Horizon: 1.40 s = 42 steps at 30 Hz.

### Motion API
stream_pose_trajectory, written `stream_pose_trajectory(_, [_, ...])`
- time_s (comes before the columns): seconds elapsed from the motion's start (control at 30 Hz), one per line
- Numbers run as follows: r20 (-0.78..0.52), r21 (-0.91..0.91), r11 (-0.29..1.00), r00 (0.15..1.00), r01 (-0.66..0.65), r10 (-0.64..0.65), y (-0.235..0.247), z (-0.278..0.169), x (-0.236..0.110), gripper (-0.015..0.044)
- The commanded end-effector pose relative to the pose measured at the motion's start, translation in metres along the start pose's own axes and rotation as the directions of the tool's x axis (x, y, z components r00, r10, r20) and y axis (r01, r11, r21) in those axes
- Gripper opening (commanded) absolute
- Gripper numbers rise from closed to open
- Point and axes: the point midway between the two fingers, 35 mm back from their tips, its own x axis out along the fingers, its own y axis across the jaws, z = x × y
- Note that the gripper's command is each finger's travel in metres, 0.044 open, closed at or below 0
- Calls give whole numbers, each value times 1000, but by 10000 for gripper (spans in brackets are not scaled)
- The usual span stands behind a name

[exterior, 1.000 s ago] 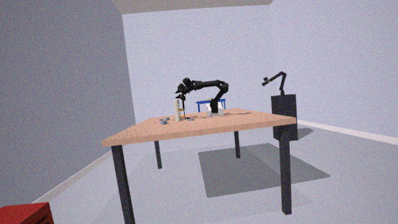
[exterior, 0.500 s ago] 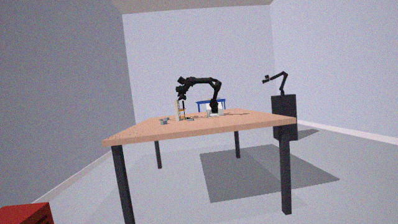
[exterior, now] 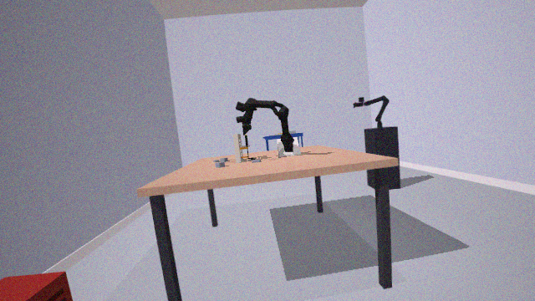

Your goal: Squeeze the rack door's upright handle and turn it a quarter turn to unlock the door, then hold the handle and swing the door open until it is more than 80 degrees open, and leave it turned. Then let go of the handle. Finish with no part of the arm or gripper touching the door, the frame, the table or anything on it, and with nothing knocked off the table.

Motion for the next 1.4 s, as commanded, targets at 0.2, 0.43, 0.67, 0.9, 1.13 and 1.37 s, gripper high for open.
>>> stream_pose_trajectory(0.2, [-77,150,969,975,-196,209,-6,-8,-10,286])
stream_pose_trajectory(0.43, [-82,194,950,961,-244,263,-7,-9,-13,286])
stream_pose_trajectory(0.67, [-107,194,945,953,-261,285,-4,-10,-4,286])
stream_pose_trajectory(0.9, [-134,196,940,942,-280,309,-1,-12,7,286])
stream_pose_trajectory(1.13, [-162,198,934,930,-298,331,3,-15,17,286])
stream_pose_trajectory(1.37, [-190,201,927,916,-315,353,7,-17,27,286])
